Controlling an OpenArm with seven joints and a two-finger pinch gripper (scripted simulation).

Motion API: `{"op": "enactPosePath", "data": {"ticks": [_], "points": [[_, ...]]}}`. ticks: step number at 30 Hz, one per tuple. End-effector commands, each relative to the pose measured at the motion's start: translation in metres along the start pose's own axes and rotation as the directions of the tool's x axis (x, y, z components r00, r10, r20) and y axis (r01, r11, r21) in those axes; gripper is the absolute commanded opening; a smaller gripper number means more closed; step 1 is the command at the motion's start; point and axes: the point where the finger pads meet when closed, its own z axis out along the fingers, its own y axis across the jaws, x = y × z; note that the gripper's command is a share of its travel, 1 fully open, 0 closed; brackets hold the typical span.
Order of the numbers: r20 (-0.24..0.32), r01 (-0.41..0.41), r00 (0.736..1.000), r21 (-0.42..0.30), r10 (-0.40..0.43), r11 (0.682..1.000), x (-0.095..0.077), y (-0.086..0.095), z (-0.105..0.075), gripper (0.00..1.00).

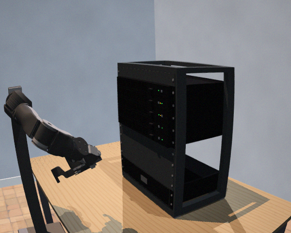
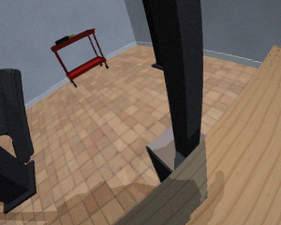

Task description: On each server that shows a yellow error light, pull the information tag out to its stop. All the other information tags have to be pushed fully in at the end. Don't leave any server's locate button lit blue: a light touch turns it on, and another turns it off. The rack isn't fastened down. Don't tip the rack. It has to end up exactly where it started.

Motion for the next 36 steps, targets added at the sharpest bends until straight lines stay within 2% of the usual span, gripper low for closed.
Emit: {"op": "enactPosePath", "data": {"ticks": [1,21,29,36], "points": [[0.001,0.002,1.000,-0.002,-0.002,1.000,0.000,0.000,-0.001,1.00],[0.016,0.017,1.000,-0.010,-0.017,1.000,0.001,0.007,0.002,1.00],[0.054,0.050,0.997,-0.019,-0.049,0.999,0.002,0.018,0.006,1.00],[0.111,0.099,0.990,-0.052,-0.093,0.994,0.004,0.036,0.011,1.00]]}}
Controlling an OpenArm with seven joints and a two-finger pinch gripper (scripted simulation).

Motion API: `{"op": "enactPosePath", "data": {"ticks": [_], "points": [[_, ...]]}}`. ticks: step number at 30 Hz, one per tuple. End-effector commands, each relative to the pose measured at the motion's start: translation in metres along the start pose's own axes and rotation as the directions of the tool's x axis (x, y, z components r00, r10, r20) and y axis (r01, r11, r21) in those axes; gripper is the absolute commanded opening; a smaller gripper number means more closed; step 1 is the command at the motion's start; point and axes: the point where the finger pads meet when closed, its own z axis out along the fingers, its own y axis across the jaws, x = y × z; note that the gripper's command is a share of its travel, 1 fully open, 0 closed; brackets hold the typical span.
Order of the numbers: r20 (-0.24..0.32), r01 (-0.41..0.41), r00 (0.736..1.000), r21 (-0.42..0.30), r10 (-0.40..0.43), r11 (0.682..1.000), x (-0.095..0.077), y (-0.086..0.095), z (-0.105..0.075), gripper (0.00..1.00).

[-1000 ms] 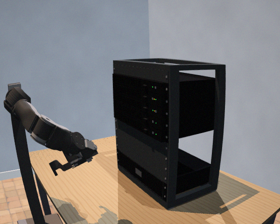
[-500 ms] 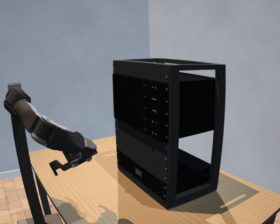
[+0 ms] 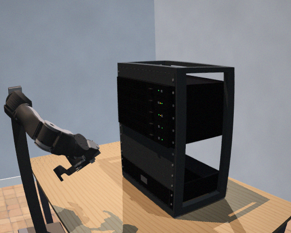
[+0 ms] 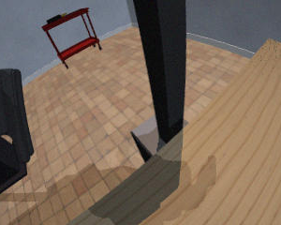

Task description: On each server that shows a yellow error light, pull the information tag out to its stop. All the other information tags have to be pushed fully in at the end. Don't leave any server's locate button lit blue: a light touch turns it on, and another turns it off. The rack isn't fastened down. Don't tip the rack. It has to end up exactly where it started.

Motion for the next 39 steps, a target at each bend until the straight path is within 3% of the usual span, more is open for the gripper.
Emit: {"op": "enactPosePath", "data": {"ticks": [1,11,17,19,21,28,34,36,39], "points": [[0.018,0.004,1.000,-0.020,-0.003,1.000,-0.001,0.005,-0.002,1.00],[0.129,0.093,0.989,-0.113,-0.078,0.989,0.001,0.039,0.002,1.00],[0.228,0.170,0.966,-0.210,-0.120,0.963,0.004,0.068,-0.001,1.00],[0.228,0.170,0.966,-0.210,-0.120,0.963,0.004,0.068,-0.001,1.00],[0.265,0.198,0.955,-0.249,-0.130,0.948,0.005,0.078,-0.004,1.00],[0.403,0.303,0.905,-0.396,-0.132,0.867,0.011,0.114,-0.023,1.00],[0.520,0.399,0.849,-0.521,-0.090,0.755,0.018,0.140,-0.052,1.00],[0.520,0.399,0.849,-0.521,-0.090,0.755,0.018,0.140,-0.052,1.00],[0.572,0.444,0.818,-0.576,-0.048,0.686,0.021,0.150,-0.070,1.00]]}}
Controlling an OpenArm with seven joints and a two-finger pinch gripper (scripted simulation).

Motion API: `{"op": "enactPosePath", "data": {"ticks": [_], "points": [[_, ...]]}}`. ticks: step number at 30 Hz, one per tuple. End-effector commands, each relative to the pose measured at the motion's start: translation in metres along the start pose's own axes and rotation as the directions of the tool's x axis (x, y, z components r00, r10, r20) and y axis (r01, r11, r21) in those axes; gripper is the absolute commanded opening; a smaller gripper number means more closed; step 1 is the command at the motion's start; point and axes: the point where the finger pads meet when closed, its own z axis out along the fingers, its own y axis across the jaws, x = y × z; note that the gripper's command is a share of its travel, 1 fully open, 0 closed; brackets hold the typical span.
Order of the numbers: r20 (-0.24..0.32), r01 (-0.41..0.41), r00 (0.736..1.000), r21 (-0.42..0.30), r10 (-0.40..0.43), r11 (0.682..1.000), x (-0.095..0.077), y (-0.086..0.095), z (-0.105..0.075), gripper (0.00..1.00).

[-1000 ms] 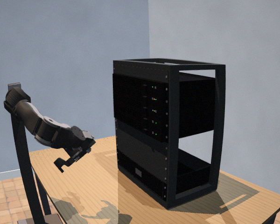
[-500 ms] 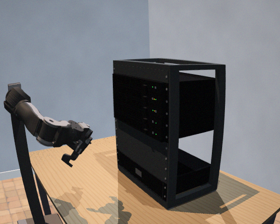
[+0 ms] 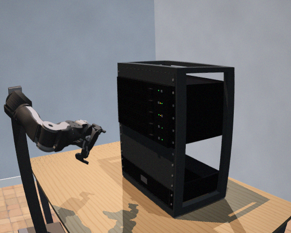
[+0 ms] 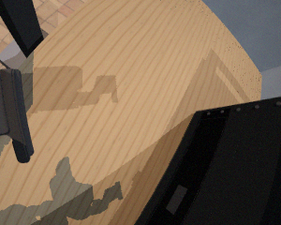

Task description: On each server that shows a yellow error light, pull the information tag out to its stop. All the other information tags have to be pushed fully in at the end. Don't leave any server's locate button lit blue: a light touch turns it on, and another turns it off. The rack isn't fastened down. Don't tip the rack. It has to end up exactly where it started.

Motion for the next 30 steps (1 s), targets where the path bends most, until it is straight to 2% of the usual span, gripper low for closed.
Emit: {"op": "enactPosePath", "data": {"ticks": [1,6,12,14,23,29,30], "points": [[0.061,0.007,0.998,-0.078,-0.002,0.997,-0.009,0.015,-0.004,1.00],[0.189,0.037,0.982,-0.234,0.008,0.972,-0.024,0.043,-0.022,1.00],[0.336,0.089,0.940,-0.391,0.052,0.916,-0.043,0.068,-0.051,1.00],[0.336,0.089,0.940,-0.391,0.052,0.916,-0.043,0.068,-0.051,1.00],[0.510,0.186,0.848,-0.544,0.146,0.818,-0.067,0.088,-0.101,1.00],[0.587,0.247,0.784,-0.596,0.204,0.764,-0.077,0.093,-0.129,1.00],[0.587,0.247,0.784,-0.596,0.204,0.764,-0.077,0.093,-0.129,1.00]]}}
